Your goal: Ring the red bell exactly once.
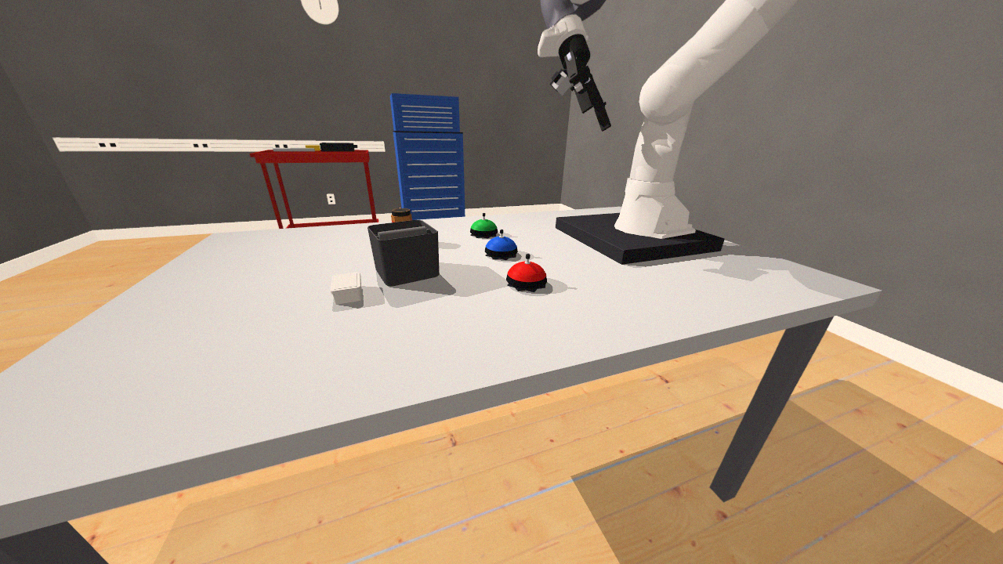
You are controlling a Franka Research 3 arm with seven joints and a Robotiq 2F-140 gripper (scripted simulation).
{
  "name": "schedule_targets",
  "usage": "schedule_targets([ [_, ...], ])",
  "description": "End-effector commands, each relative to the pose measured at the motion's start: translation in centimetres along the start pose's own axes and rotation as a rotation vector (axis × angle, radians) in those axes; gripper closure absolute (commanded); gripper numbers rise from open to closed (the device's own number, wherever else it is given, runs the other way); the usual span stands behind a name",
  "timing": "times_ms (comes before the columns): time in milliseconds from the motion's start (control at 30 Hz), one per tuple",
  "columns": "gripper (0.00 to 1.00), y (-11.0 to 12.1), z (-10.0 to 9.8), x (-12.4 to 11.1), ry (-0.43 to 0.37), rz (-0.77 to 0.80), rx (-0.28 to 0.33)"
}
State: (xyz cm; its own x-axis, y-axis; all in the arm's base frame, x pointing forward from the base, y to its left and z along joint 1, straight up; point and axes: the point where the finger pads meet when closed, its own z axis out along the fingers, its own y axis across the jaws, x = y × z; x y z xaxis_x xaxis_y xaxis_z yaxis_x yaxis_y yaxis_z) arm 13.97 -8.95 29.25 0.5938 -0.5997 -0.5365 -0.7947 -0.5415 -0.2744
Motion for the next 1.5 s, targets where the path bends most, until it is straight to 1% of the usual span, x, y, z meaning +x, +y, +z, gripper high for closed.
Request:
schedule_targets([
  [0,0.9,-0.1,0.0,0.2,0.002,-0.012,-0.007],
  [67,0.9,-0.5,0.2,1.5,0.013,-0.083,-0.05],
  [133,0.9,-1.7,0.8,4.2,0.032,-0.241,-0.14],
  [167,0.9,-2.2,1.0,5.0,0.037,-0.291,-0.167],
  [300,0.9,-4.0,1.8,7.5,0.047,-0.461,-0.255],
  [433,0.9,-5.9,2.7,9.5,0.051,-0.616,-0.329],
  [500,0.9,-5.9,2.7,9.5,0.051,-0.616,-0.329],
  [533,0.9,-7.6,3.5,10.9,0.05,-0.727,-0.382],
  [567,0.9,-7.6,3.5,10.9,0.051,-0.741,-0.386],
  [767,0.9,-11.2,5.4,13.0,0.044,-0.973,-0.482],
  [1000,0.9,-15.5,8.2,14.5,0.027,-1.236,-0.578],
  [1067,0.9,-15.5,8.2,14.5,0.027,-1.236,-0.578],
  [1100,0.9,-17.9,9.8,14.8,0.015,-1.345,-0.618],
  [1133,0.9,-17.9,9.8,14.8,0.015,-1.375,-0.624],
  [1167,0.9,-18.4,10.2,14.9,0.012,-1.403,-0.633],
  [1467,0.9,-24.3,15.1,14.4,-0.027,-1.746,-0.727],
])
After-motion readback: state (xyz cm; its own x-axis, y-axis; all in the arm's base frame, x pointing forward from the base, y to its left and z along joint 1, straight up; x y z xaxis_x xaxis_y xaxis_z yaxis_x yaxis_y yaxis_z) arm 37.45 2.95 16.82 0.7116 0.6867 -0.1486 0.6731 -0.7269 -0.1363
